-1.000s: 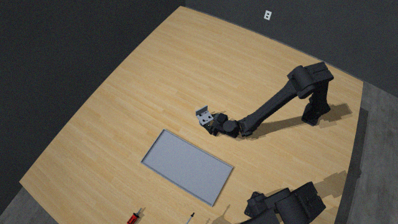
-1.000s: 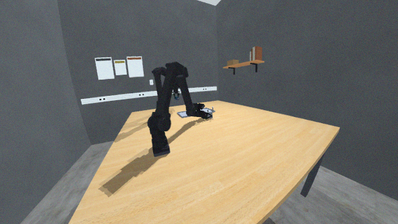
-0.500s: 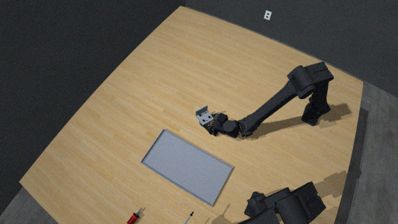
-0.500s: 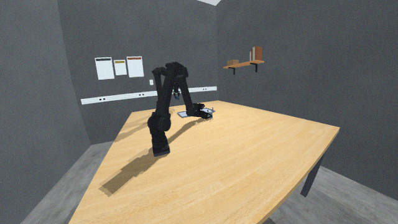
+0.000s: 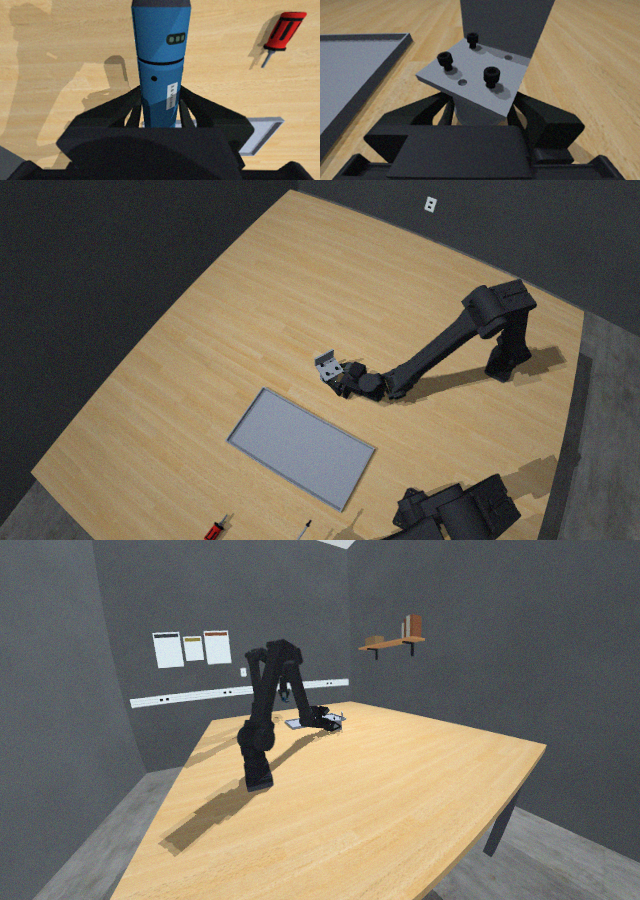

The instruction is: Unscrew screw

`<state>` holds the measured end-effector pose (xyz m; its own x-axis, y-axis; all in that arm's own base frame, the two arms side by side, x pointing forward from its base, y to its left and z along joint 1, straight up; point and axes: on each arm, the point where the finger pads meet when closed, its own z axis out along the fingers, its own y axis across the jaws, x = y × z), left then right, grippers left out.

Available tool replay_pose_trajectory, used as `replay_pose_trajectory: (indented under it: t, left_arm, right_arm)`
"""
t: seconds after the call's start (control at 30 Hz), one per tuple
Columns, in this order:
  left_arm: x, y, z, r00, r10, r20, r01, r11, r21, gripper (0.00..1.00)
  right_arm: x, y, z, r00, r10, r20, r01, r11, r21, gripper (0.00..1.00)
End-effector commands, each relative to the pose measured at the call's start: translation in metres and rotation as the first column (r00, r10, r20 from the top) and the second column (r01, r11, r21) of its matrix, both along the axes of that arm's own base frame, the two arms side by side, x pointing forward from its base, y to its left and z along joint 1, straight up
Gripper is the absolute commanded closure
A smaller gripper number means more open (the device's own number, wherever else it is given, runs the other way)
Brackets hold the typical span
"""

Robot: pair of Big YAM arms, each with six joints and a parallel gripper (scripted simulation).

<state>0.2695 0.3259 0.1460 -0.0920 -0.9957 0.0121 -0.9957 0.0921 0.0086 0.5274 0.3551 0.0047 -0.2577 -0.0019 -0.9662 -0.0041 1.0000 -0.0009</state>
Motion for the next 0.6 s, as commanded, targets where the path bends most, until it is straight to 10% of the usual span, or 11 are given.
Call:
replay_pose_trajectory:
  t: [0.0, 0.2, 0.57]
  left_arm:
    - [0.020, 0.020, 0.036, 0.997, 0.005, 0.075, -0.012, 0.996, 0.087, 0.58]
    - [0.007, 0.005, -0.007, 1.000, 0.008, 0.015, -0.008, 1.000, 0.016, 0.58]
    - [0.017, 0.016, -0.001, 0.998, 0.007, 0.057, -0.010, 0.998, 0.066, 0.58]
  right_arm:
    - [0.009, 0.008, 0.000, 1.000, 0.001, 0.009, -0.001, 1.000, 0.012, 0.41]
    - [0.009, 0.008, 0.000, 1.000, 0.001, 0.009, -0.001, 1.000, 0.012, 0.41]
    - [0.009, 0.008, 0.000, 1.000, 0.001, 0.009, -0.001, 1.000, 0.012, 0.41]
